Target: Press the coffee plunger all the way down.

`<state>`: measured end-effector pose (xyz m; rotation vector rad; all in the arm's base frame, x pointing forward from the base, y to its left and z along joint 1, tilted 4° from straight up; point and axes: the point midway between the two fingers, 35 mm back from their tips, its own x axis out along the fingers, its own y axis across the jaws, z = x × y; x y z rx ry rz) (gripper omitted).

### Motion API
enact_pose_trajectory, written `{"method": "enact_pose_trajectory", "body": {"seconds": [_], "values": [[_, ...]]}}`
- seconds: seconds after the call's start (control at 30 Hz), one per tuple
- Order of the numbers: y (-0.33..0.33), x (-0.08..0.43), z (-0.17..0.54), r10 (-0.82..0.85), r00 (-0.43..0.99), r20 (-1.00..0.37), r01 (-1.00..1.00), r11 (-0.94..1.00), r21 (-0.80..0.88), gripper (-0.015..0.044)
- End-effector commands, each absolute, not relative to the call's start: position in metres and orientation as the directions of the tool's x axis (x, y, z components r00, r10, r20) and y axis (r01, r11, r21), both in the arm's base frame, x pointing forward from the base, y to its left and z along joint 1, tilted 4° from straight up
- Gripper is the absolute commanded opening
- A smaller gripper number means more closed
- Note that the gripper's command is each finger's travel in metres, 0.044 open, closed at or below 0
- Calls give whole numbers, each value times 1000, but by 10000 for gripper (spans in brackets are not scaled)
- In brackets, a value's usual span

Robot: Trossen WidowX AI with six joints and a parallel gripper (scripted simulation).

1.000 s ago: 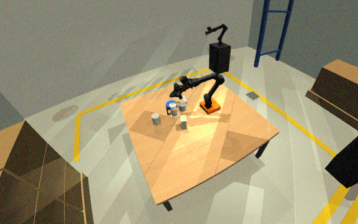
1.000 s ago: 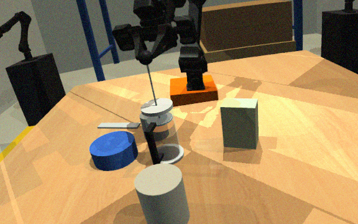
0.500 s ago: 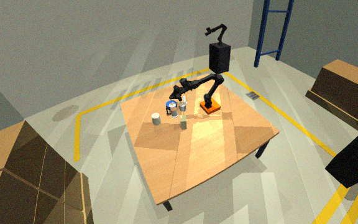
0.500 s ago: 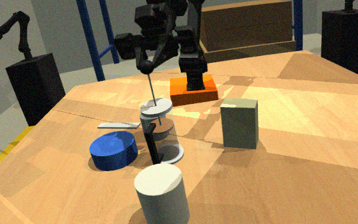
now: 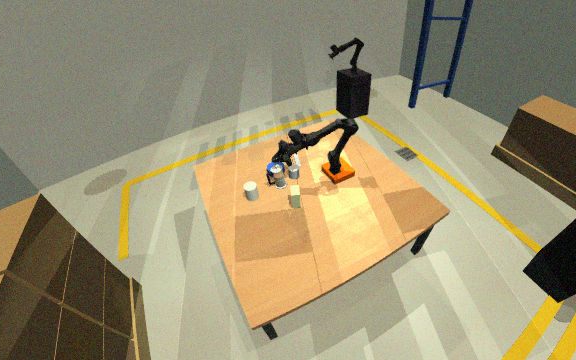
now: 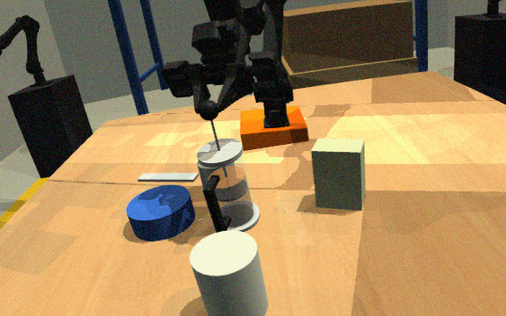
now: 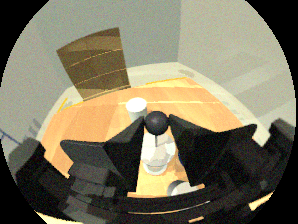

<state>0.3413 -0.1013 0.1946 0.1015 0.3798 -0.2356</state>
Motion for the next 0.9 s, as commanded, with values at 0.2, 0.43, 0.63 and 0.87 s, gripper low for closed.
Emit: {"method": "enact_pose_trajectory", "body": {"seconds": [0.2,0.43,0.63,0.87], "values": [[-99,344,156,-195,866,-460,253,965,66,123],[-100,348,157,-195,867,-459,252,965,66,123],[-101,351,158,-195,867,-459,252,965,66,123],[-102,352,159,-195,867,-459,252,965,66,123]]}}
